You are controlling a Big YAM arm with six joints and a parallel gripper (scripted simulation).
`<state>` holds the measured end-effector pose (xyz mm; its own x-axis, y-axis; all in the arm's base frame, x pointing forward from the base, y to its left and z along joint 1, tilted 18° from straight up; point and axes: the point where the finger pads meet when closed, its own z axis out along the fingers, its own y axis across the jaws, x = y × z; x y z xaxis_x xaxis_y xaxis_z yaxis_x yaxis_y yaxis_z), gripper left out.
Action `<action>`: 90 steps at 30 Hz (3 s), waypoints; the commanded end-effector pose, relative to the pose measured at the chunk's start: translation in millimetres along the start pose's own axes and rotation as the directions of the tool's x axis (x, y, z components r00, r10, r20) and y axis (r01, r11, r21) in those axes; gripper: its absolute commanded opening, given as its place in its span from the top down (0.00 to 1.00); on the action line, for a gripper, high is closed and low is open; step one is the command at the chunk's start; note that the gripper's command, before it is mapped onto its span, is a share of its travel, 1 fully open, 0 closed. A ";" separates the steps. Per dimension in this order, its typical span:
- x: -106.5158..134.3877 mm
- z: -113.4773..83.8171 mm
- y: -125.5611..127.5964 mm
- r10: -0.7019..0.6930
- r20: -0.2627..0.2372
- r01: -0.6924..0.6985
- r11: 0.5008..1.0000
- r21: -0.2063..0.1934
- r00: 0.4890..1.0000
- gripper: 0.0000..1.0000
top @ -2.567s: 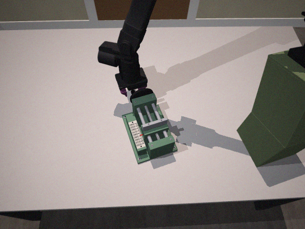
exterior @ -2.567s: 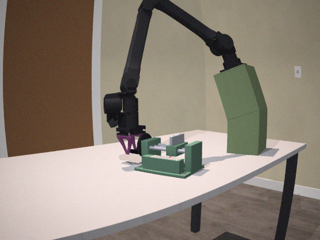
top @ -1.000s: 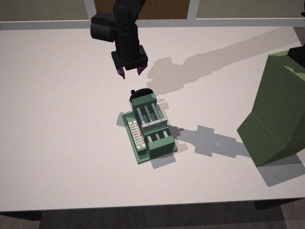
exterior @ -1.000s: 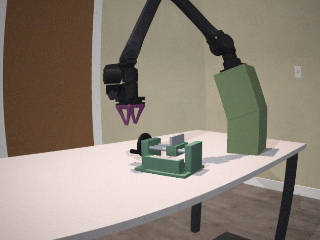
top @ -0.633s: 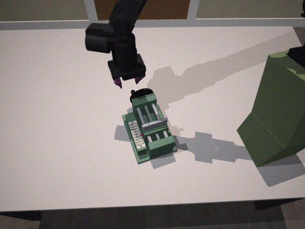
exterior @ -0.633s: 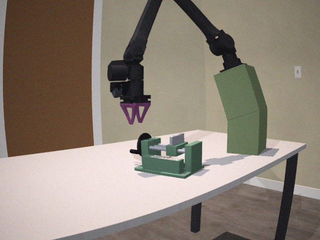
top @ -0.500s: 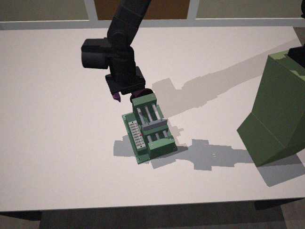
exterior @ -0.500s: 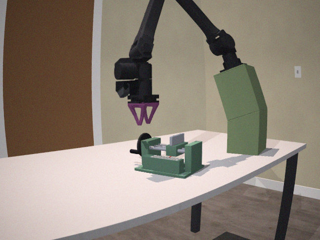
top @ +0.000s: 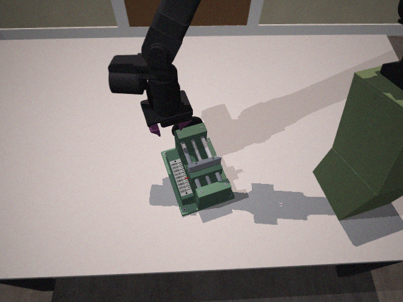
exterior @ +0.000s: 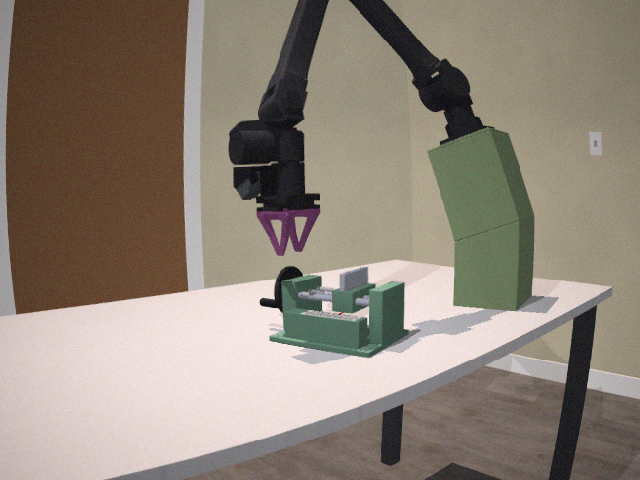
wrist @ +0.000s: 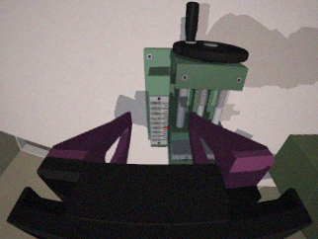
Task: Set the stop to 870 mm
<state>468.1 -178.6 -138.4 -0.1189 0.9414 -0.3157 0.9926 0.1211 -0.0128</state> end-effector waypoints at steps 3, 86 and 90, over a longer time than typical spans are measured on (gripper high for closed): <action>-11.0 -12.2 16.3 0.019 0.014 -0.018 0.999 -0.032 1.000 0.47; -29.1 -13.4 -1.0 0.013 0.013 -0.012 0.999 -0.029 1.000 0.47; -65.2 -13.5 -17.0 0.014 0.018 -0.013 0.999 -0.032 1.000 0.47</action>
<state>464.5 -197.9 -130.5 -0.1219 0.9433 -0.3087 0.9920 0.1260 -0.0068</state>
